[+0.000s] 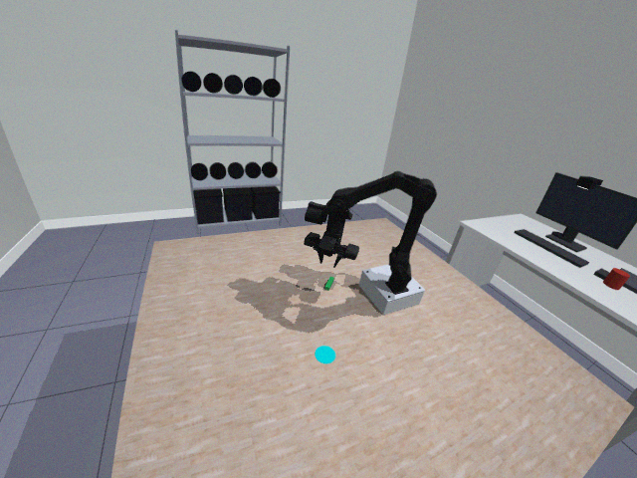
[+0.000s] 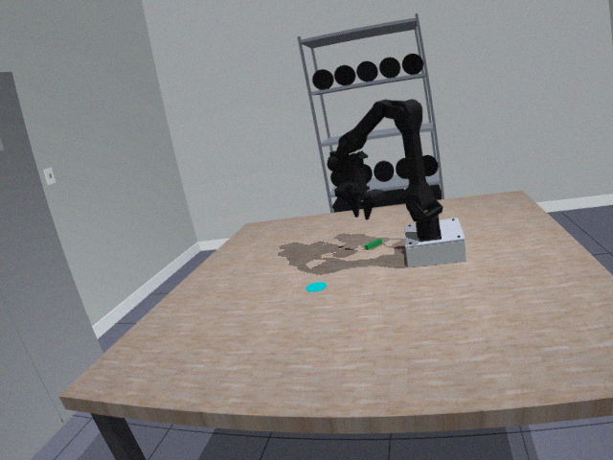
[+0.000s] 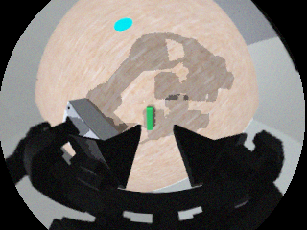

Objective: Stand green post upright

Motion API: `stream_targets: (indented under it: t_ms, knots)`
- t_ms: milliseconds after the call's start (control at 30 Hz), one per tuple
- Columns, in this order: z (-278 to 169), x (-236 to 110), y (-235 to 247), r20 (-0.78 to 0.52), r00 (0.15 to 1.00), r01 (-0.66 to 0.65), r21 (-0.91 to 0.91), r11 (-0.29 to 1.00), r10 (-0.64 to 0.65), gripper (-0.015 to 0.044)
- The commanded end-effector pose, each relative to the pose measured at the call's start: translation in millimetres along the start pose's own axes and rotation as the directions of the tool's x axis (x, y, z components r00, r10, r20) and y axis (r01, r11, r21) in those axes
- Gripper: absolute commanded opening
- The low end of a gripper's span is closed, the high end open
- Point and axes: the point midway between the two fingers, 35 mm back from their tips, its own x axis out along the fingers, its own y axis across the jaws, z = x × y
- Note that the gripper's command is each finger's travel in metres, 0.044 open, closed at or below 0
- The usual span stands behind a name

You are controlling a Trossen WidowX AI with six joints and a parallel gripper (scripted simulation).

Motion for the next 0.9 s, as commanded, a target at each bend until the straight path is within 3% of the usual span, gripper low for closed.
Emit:
stream_targets:
  t_ms: [0,133,300,567,867]
  knots:
    - [-1.2,45.7,4.8,-0.009,0.999,-0.032,-0.006,0.999,0.032,0.0233]
    - [-2.1,89.6,12.4,-0.009,0.999,-0.033,-0.006,0.999,0.033,0.0233]
    - [-2.3,96.5,14.4,-0.009,0.999,-0.033,-0.006,0.999,0.033,0.0233]
    - [-2.3,96.5,14.4,-0.009,0.999,-0.033,-0.006,0.999,0.033,0.0023]
    - [-1.9,84.0,10.9,-0.009,0.999,-0.033,-0.006,0.999,0.032,0.0023]
